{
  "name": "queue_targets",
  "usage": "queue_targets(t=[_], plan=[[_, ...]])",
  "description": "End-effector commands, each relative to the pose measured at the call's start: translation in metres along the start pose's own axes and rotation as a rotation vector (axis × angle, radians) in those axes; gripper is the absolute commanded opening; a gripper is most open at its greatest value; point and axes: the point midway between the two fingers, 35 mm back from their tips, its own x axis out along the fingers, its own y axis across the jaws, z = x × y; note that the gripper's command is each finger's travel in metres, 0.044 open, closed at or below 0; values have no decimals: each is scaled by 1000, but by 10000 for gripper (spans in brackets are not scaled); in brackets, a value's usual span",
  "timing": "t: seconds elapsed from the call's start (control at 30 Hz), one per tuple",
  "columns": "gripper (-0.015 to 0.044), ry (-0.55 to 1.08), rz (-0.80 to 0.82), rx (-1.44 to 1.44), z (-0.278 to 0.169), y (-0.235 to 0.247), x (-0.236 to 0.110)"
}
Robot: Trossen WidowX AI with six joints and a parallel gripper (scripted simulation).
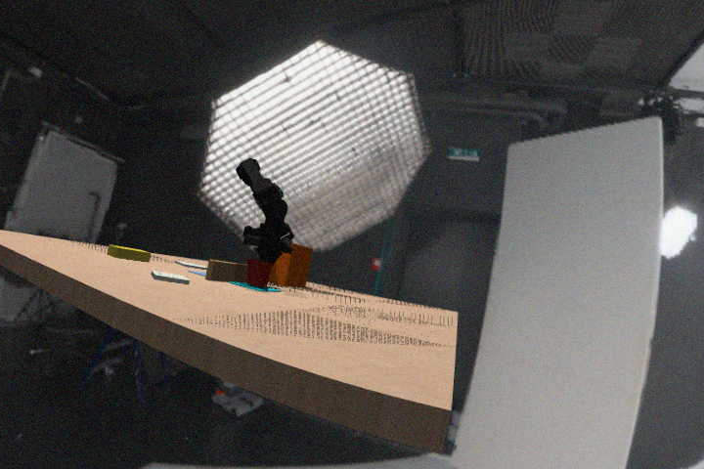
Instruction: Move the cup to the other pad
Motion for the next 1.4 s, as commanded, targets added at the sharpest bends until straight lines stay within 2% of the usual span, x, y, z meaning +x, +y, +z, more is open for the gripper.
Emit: queue_targets(t=[0.0, 0.13, 0.3, 0.57, 1.37], plan=[[0, 1, 1, 1, 0, 0, 0], [0, 1, 1, 1, 0, 0, 0], [128, 1, 1, 1, 0, 0, 0], [128, 1, 1, 1, 0, 1, -4], [128, -2, 0, -7, -1, -4, -46]])
